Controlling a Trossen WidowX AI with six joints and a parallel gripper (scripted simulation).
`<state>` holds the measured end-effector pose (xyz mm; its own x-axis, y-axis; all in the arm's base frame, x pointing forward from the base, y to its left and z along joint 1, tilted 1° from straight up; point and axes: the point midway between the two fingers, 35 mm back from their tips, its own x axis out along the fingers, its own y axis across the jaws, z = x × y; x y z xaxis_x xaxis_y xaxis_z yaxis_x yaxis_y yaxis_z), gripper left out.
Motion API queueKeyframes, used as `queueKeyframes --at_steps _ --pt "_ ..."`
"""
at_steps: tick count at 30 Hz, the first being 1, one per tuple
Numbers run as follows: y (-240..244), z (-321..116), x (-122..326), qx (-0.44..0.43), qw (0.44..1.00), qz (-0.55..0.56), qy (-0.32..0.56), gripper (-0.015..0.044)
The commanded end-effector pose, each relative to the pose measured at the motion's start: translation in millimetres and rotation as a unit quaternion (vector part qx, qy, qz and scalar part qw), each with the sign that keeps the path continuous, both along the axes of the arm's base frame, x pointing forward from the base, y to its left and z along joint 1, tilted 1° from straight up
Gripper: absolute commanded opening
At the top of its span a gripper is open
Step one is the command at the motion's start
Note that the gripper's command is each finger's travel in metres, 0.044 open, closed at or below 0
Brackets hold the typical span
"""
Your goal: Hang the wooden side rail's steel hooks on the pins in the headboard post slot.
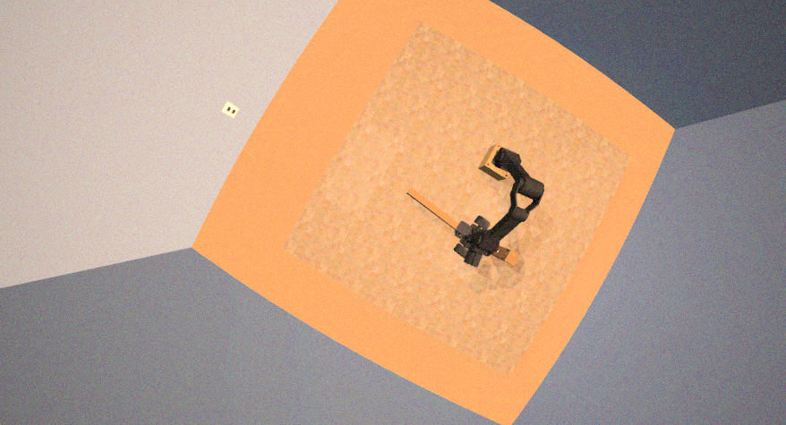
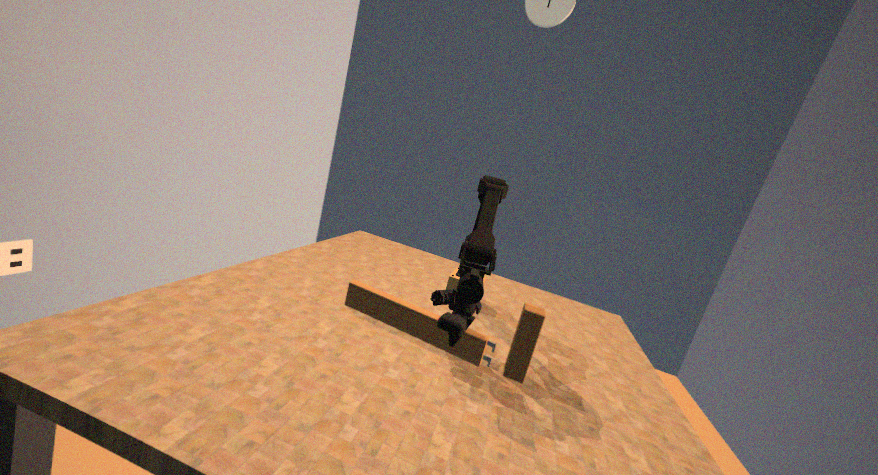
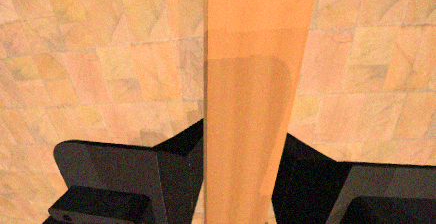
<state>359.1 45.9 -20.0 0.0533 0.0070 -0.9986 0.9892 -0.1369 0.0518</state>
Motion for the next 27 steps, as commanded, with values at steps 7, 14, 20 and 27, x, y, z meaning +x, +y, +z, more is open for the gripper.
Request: queueKeyframes --at_steps 7,14,20,27 --pt "-0.9 0.0 -0.3 -0.002 1.000 0.003 0.000 0.0000" --pt "-1.0 0.0 -0.2 -0.005 0.999 0.046 0.000 0.0000" --pt "-0.9 -0.1 -1.3 -0.006 0.997 0.074 0.000 0.0000" --pt "-0.8 -0.2 -4.4 -0.006 0.997 0.077 0.000 0.0000"
